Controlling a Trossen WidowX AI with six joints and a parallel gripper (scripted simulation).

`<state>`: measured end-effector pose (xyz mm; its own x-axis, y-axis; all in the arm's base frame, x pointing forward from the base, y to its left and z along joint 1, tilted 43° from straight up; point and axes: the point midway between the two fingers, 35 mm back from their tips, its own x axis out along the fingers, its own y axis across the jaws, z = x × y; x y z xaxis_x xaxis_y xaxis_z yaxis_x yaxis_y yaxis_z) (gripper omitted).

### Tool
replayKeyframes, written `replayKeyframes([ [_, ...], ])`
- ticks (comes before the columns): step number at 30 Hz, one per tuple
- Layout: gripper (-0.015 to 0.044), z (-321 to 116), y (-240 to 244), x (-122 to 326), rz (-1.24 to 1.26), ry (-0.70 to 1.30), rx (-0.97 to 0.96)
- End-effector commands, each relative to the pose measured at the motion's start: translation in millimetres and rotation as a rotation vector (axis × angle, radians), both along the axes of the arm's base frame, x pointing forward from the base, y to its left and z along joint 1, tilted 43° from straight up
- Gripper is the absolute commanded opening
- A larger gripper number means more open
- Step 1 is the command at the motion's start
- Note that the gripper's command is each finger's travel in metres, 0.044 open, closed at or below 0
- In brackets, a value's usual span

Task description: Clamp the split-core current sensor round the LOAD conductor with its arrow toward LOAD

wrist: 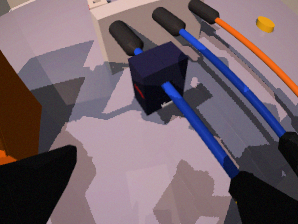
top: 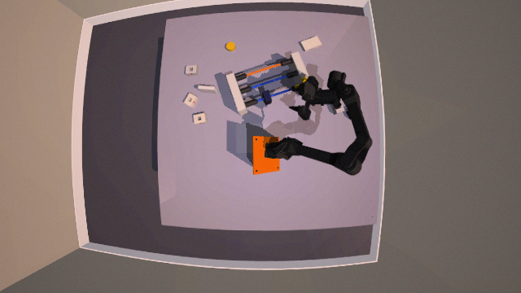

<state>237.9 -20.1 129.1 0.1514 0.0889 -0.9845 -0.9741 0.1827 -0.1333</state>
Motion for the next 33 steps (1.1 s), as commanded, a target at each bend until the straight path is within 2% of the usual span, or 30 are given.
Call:
replayKeyframes([
  [1, 0.0440, -18, 22, 6, 0.101, 0.137, -0.146],
  [8, 0.0440, -45, 66, 12, 0.329, 0.269, -0.503],
  [15, 0.0440, -61, 119, 16, 0.570, 0.228, -0.871],
  [33, 0.0440, -61, 121, 16, 0.577, 0.225, -0.880],
])
